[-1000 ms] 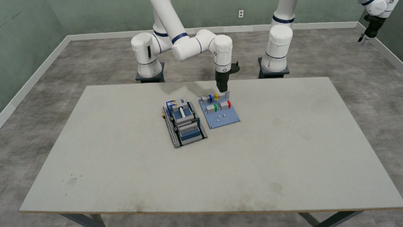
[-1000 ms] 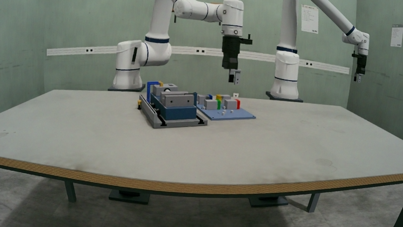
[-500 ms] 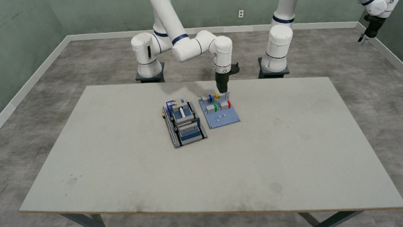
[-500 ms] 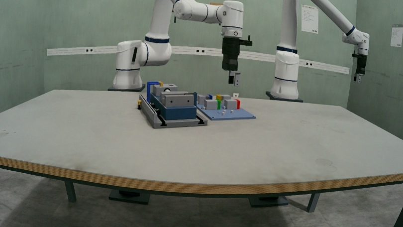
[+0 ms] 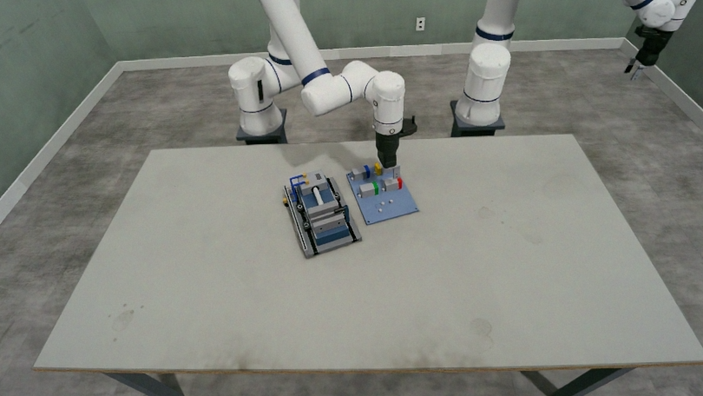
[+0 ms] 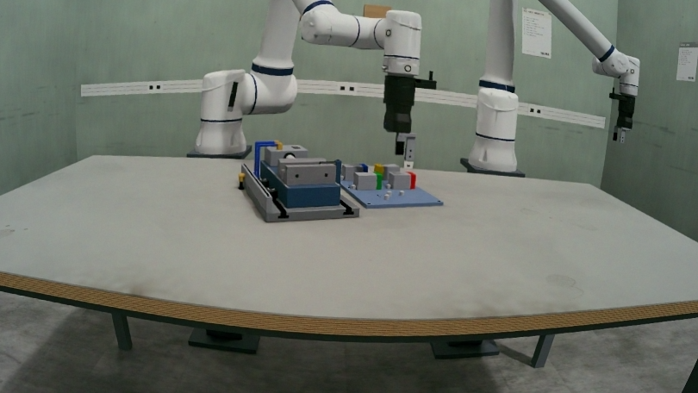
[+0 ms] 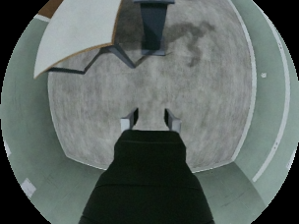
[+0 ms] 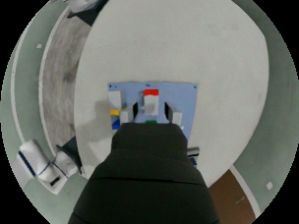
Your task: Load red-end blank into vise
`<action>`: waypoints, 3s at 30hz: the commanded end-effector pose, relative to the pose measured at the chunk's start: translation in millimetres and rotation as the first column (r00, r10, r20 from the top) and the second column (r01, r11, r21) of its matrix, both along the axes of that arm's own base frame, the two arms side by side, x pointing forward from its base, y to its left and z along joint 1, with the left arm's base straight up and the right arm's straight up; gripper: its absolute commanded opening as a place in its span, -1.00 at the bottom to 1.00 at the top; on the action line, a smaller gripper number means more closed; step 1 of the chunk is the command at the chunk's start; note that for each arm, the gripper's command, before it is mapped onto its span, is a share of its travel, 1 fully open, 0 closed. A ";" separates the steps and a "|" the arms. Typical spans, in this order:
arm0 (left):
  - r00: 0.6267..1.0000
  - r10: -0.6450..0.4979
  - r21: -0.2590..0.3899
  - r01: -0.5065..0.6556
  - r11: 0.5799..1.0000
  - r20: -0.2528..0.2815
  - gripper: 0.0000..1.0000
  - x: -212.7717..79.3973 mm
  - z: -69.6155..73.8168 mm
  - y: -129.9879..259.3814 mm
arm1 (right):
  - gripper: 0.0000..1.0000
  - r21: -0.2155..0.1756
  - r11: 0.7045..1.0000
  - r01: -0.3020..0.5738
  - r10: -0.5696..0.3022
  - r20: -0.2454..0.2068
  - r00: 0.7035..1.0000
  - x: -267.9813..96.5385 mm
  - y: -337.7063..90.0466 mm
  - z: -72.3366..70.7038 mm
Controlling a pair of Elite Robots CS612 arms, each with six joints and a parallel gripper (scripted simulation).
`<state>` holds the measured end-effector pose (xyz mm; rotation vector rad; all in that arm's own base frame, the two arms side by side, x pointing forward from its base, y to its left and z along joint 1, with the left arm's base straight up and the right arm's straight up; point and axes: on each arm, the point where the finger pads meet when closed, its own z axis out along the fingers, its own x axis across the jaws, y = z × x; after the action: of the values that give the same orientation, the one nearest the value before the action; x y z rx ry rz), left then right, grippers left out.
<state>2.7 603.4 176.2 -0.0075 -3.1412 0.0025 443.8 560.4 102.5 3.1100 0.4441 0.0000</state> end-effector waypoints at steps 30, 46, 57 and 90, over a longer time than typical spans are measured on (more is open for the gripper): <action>1.000 0.000 0.001 0.000 1.000 0.000 1.00 0.1 0.7 0.6 | 1.00 0.001 1.000 0.000 0.000 0.002 1.000 0.8 0.6 -37.3; 1.000 0.000 0.001 0.000 1.000 0.000 1.00 0.1 0.7 0.6 | 1.00 0.001 1.000 0.000 0.000 0.002 1.000 0.8 0.6 -40.7; 1.000 0.000 0.001 0.000 1.000 0.000 1.00 0.1 0.7 0.6 | 1.00 0.001 1.000 0.000 0.000 0.002 1.000 0.8 0.6 -45.6; 1.000 0.000 0.001 0.000 1.000 0.000 1.00 0.1 0.7 0.6 | 1.00 0.001 1.000 0.000 0.000 0.002 1.000 0.7 0.6 -57.9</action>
<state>2.7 603.4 176.2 -0.0075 -3.1412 0.0025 443.8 560.4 45.4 3.1100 0.4442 0.0000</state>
